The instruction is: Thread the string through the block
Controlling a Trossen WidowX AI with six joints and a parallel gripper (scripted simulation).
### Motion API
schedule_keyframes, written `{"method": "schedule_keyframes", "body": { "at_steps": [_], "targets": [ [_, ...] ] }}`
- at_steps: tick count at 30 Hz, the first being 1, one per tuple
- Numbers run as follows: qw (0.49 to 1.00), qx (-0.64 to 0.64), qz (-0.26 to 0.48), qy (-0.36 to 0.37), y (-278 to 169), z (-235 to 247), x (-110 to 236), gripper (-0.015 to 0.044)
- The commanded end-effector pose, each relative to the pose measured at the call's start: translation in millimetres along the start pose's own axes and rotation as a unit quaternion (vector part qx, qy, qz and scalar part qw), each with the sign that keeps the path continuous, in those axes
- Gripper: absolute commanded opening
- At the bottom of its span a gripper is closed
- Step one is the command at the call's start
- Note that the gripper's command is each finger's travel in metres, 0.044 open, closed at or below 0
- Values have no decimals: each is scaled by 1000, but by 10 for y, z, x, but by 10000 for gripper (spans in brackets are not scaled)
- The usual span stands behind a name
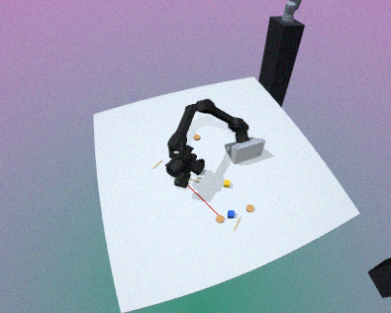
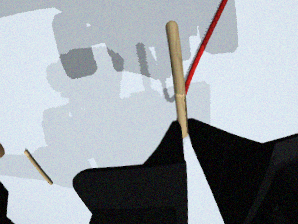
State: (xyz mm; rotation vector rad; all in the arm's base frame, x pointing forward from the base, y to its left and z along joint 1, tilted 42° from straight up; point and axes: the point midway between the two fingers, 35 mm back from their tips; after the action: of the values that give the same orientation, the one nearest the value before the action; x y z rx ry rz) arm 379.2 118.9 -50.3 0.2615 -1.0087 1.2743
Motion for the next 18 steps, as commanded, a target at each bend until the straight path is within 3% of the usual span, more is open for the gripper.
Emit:
{"method": "schedule_keyframes", "body": {
  "at_steps": [1,18],
  "targets": [
    [1000,2,2,0,10,34,-25,0],
    [1000,2,1,1,94,154,-164,0]
  ]
}}
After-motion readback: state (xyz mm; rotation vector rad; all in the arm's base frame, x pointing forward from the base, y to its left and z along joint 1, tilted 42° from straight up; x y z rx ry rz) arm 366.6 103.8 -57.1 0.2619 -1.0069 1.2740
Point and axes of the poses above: the point midway between the two fingers, 35 mm back from their tips, its own x axis back along the fingers, its own z axis across the jaws, y = z × x, and after that the axes turned 6 degrees about x, right-handed
